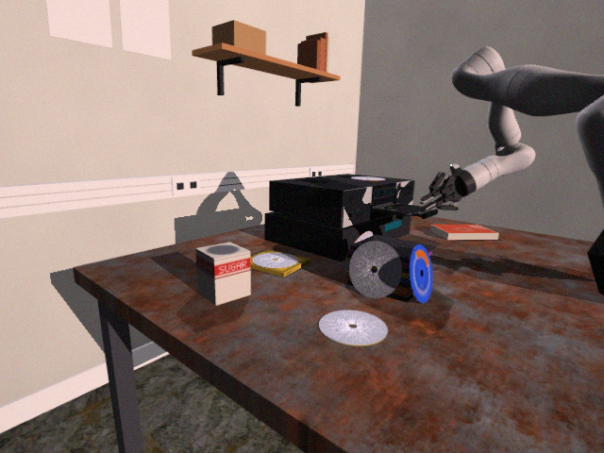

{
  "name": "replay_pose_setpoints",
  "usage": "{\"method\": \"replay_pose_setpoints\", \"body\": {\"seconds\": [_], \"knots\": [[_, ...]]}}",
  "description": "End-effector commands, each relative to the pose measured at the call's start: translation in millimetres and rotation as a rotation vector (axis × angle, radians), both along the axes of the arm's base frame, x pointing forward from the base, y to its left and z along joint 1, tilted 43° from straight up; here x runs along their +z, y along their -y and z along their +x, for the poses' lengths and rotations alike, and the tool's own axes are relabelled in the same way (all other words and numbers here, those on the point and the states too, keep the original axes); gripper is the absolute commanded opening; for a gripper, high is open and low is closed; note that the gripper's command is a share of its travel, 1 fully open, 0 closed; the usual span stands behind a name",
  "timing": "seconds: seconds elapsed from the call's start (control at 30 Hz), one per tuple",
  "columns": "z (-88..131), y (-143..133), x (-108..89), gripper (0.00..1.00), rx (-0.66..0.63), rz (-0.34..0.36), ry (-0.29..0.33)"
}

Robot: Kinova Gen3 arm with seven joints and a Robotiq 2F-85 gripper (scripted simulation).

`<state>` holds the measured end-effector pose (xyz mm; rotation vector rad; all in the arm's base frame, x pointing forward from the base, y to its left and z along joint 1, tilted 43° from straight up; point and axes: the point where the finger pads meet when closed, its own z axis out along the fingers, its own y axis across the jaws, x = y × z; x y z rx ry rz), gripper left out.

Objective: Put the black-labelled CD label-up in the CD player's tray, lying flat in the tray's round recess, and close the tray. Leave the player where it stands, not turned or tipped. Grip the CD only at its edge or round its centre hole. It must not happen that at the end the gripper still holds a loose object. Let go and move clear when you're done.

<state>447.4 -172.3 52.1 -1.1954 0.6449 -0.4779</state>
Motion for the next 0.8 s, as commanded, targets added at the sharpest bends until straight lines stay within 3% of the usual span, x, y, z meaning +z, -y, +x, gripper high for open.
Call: {"method": "replay_pose_setpoints", "body": {"seconds": [0.0, 0.3, 0.57, 0.77], "knots": [[0.0, 0.8, 0.6, 0.24, -0.001, -0.001, 0.001], [0.0, 0.8, 0.8, 0.24, 0.001, -0.009, -0.006], [0.5, 0.8, 2.2, 0.24, 0.016, -0.062, -0.054], [1.5, 0.5, 5.0, 0.24, 0.044, -0.164, -0.145]]}}
